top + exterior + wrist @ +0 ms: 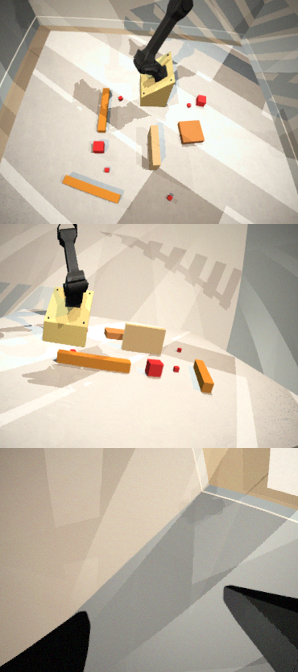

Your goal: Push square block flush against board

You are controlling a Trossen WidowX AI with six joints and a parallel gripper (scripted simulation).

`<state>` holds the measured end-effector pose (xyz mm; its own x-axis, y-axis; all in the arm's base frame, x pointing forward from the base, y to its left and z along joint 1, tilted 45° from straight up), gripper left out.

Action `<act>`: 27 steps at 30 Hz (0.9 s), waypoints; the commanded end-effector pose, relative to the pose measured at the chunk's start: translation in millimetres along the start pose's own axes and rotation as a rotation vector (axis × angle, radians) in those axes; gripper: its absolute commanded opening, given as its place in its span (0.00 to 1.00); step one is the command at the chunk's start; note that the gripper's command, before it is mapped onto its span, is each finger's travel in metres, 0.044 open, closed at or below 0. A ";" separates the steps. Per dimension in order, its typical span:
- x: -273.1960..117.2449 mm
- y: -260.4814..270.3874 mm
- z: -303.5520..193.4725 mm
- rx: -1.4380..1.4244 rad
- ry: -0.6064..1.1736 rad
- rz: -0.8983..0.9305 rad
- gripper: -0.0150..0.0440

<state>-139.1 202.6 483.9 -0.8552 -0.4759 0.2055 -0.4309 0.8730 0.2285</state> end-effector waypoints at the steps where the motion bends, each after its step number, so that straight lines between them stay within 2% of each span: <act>1: 0.0 0.0 0.0 0.000 0.000 0.000 0.89; 15: 12.2 -41.0 -26.5 -0.206 0.072 -0.079 0.26; 27: 30.2 -97.7 -49.4 -0.419 0.159 -0.222 0.25</act>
<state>-113.7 113.8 514.5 -0.7178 -0.6503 0.2485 -0.4298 0.6948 0.5767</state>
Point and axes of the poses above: the point midway between the two fingers, 35 mm back from their tips, its own x axis out along the fingers, its own y axis across the jaws, z = x × y, the point moved 9 cm from there along -x, back along the fingers, and after that the axes turned 5 degrees about x, right-handed, at the moved point
